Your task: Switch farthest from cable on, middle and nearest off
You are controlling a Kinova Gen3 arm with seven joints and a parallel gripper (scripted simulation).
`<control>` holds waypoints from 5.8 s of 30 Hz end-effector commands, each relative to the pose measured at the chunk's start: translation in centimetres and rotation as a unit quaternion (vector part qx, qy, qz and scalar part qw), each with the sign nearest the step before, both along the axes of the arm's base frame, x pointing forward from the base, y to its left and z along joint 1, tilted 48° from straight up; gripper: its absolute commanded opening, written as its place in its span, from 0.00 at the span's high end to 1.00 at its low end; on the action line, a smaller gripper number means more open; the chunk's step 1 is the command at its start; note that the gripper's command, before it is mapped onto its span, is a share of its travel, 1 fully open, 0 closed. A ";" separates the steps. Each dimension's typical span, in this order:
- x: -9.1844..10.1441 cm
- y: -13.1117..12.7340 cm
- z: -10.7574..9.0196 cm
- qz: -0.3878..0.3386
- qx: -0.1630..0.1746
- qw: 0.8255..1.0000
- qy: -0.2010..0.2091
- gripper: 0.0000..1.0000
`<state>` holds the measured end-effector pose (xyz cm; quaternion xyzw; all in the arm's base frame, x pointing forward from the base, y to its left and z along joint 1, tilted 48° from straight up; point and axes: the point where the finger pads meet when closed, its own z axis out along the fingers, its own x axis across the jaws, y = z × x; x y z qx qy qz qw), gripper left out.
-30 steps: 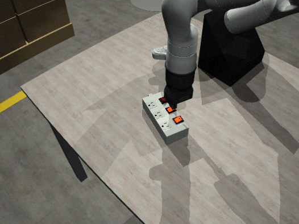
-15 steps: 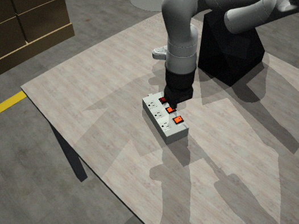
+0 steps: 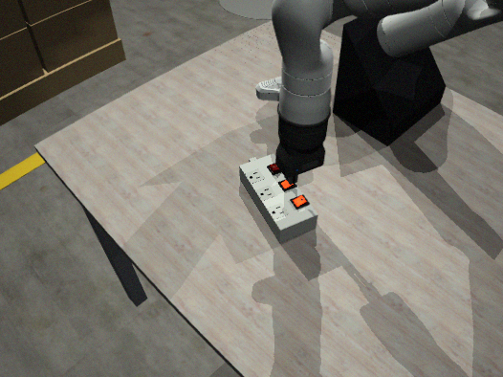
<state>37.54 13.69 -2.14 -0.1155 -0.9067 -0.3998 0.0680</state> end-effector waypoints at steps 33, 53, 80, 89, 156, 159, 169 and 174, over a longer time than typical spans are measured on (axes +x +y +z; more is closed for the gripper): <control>0.1 -0.1 0.0 -0.001 0.000 1.000 -0.001 1.00; 0.1 -0.1 0.0 -0.001 0.000 1.000 -0.001 1.00; 0.1 0.5 -0.5 -0.001 0.000 1.000 -0.001 1.00; 0.1 0.5 -0.5 -0.001 0.000 1.000 -0.001 1.00; 0.2 -2.1 1.9 -0.001 0.000 1.000 -0.001 1.00; 0.2 -2.3 2.0 -0.001 0.000 1.000 -0.001 1.00; 0.2 -2.3 2.0 -0.001 0.000 1.000 -0.001 1.00; 0.2 -2.3 2.0 -0.001 0.000 1.000 -0.001 1.00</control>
